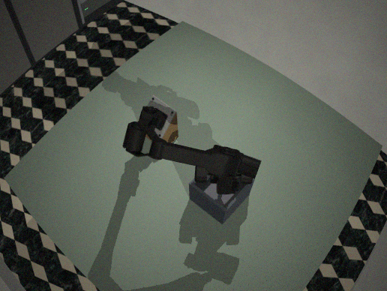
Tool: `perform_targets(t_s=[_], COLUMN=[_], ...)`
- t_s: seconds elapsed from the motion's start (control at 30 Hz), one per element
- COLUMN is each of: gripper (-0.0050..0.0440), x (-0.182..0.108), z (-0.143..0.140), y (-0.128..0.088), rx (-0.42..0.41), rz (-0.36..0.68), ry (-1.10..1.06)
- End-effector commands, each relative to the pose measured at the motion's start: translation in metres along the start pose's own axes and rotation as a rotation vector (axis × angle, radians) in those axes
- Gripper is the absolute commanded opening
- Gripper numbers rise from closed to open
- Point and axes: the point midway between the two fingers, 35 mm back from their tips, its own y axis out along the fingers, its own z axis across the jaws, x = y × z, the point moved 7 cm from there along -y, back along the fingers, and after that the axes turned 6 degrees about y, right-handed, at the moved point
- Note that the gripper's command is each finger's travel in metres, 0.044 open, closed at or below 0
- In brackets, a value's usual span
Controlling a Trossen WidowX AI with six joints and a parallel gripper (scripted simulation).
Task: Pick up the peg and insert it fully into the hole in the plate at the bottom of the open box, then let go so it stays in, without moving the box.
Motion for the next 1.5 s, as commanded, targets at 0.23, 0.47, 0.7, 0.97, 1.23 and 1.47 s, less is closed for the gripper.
perform_targets(t_s=[0.23,0.47,0.7,0.97,1.23,1.47], gripper=[0.0000,0.0000,0.0000,0.0000,0.0000,0.0000], x=[0.000,0.000,0.000,0.000,0.000,0.000], z=[-0.001,-0.001,-0.001,0.000,0.000,-0.001], y=[0.013,0.018,0.021,0.030,0.039,0.048], rx=[-0.002,-0.002,-0.002,-0.002,-0.002,-0.002], rz=[-0.004,-0.004,-0.004,-0.004,-0.004,-0.004], ry=[-0.005,-0.005,-0.005,-0.005,-0.005,-0.005])
